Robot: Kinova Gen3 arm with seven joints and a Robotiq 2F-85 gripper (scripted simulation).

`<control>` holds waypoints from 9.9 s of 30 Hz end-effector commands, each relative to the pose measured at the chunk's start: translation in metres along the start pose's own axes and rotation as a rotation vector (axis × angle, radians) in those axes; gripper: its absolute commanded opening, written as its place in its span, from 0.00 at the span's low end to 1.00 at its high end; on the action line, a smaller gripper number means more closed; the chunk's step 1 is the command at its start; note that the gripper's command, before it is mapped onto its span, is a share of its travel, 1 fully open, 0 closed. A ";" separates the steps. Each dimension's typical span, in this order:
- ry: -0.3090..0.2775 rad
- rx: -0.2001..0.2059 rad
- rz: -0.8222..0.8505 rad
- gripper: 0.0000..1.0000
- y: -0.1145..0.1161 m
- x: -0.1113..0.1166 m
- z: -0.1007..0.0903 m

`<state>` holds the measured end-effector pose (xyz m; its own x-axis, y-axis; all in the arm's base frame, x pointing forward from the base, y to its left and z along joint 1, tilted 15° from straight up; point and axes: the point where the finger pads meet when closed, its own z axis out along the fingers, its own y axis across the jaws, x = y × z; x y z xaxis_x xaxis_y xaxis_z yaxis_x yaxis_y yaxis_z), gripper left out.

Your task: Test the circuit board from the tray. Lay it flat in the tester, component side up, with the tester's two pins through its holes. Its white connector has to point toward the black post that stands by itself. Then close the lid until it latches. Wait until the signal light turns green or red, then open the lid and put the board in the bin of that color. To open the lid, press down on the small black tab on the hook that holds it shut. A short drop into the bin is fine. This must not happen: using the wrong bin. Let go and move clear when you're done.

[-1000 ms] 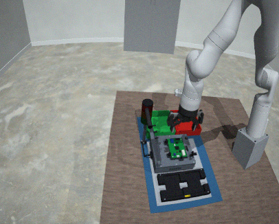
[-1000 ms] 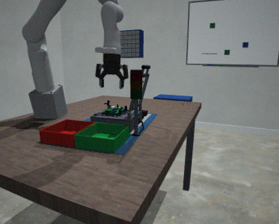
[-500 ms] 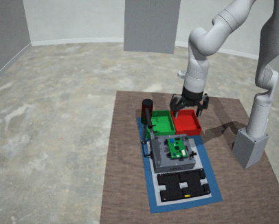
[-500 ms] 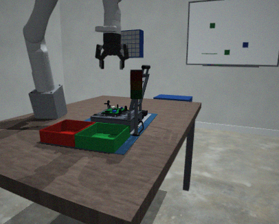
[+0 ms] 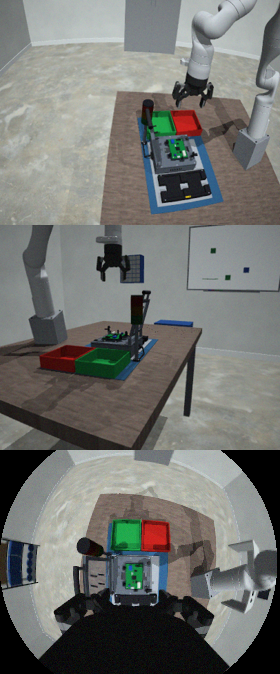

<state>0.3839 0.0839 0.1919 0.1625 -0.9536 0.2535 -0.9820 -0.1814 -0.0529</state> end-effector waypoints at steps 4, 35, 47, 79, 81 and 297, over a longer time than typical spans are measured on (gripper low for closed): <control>-0.009 0.012 -0.006 1.00 -0.002 -0.003 -0.013; -0.009 0.012 -0.006 0.50 -0.002 -0.003 -0.015; -0.009 0.012 -0.006 0.50 -0.002 -0.003 -0.015; -0.009 0.012 -0.006 0.50 -0.110 -0.004 -0.017; -0.009 0.012 -0.006 0.50 -0.110 -0.004 -0.017; -0.009 0.012 -0.006 0.00 -0.085 -0.004 0.039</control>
<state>0.4905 0.0979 0.1595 0.1680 -0.9540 0.2484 -0.9757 -0.1968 -0.0960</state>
